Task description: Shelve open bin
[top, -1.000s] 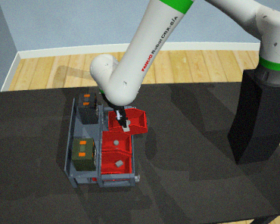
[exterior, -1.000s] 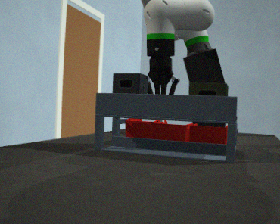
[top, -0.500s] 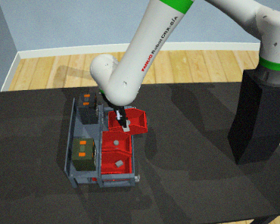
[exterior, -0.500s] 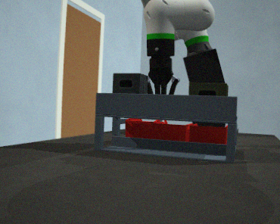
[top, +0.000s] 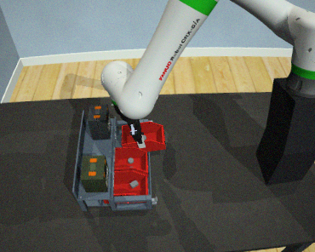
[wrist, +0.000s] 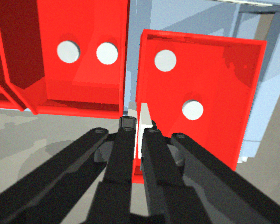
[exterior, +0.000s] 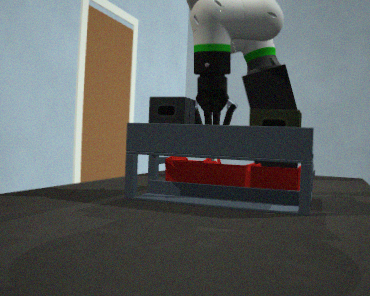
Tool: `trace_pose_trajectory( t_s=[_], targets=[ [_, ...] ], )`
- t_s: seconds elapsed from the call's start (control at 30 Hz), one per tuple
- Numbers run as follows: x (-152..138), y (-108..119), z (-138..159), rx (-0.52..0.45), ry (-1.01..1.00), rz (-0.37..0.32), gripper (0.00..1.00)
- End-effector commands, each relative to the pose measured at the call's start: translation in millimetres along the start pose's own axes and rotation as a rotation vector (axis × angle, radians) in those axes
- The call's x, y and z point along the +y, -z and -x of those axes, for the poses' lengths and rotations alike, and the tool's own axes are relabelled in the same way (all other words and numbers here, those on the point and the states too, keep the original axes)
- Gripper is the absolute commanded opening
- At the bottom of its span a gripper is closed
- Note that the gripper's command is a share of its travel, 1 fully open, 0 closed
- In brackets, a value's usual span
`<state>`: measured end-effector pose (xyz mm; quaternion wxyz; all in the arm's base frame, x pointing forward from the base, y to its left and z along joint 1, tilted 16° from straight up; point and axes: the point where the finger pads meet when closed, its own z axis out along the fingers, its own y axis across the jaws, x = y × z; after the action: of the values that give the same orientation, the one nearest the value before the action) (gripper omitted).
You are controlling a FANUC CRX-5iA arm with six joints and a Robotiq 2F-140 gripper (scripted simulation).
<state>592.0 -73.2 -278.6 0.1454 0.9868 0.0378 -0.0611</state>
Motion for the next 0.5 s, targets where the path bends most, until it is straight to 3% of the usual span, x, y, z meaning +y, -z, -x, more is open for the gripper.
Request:
trace_pose_trajectory(
  t_s=[0.0, 0.47],
  targets=[
    [0.0, 0.2, -0.8, 0.001, 0.0, 0.0, 0.0],
    [0.0, 0.6, -7.4, 0.011, 0.0, 0.0, 0.0]
  ],
)
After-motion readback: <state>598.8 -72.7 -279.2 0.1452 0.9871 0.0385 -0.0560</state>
